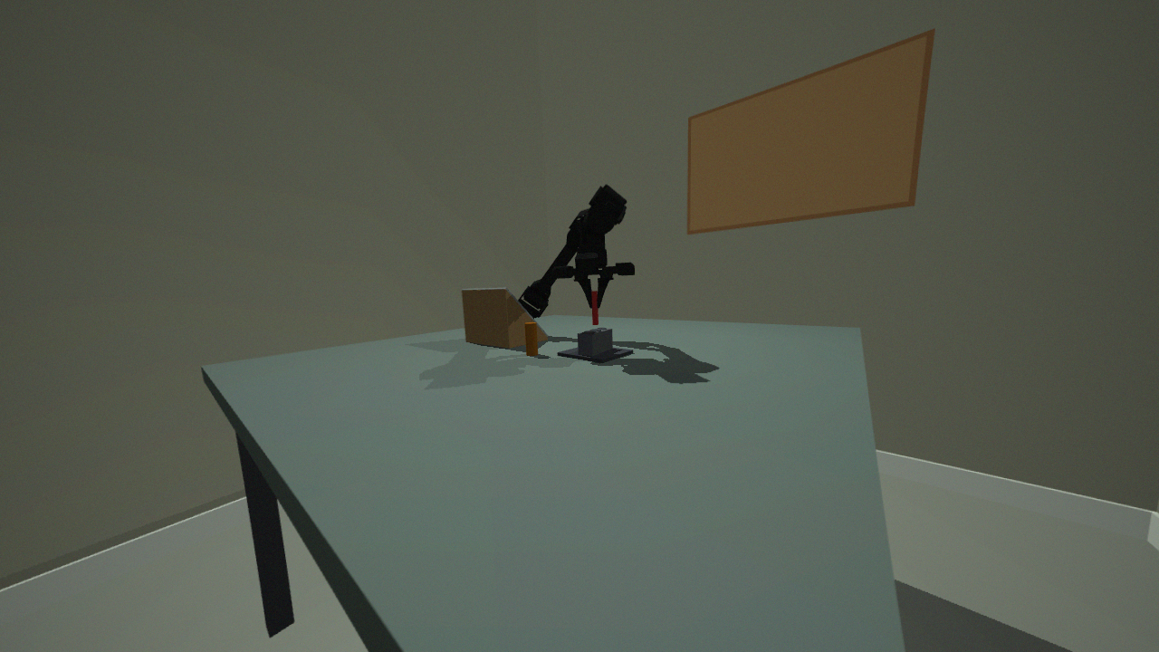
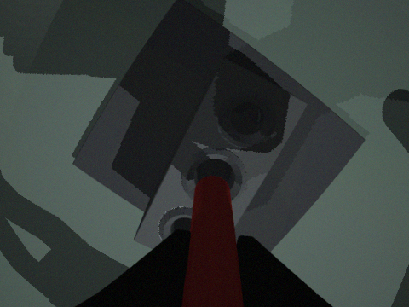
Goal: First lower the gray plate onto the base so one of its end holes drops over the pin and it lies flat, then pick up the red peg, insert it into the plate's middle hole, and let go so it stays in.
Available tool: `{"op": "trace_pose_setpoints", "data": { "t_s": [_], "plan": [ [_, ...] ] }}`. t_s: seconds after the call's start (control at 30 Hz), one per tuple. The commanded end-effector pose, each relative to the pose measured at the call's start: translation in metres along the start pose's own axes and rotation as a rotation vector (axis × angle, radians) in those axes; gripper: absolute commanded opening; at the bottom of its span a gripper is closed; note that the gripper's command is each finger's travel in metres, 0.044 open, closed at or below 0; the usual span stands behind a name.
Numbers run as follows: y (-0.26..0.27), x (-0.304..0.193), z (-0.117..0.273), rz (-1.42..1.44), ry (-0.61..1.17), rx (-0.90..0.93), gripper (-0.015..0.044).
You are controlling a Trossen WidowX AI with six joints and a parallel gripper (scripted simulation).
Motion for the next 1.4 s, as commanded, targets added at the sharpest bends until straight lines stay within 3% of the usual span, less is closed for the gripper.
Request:
{"op": "trace_pose_setpoints", "data": {
  "t_s": [0.0,1.37],
  "plan": [
    [0.000,0.000,0.000,0.000,0.000,0.000,0.0000],
    [0.001,0.002,-0.018,0.004,0.001,-0.007,0.0000]
  ]
}}
Point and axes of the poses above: the point midway between the two fingers, 35 mm back from their tips, its own z axis back along the fingers, its own y axis across the jaws, x = y × z, the point moved 5 cm from there along z, back along the fingers, and after that the axes turned 6 degrees about -z, right-handed, at the moved point
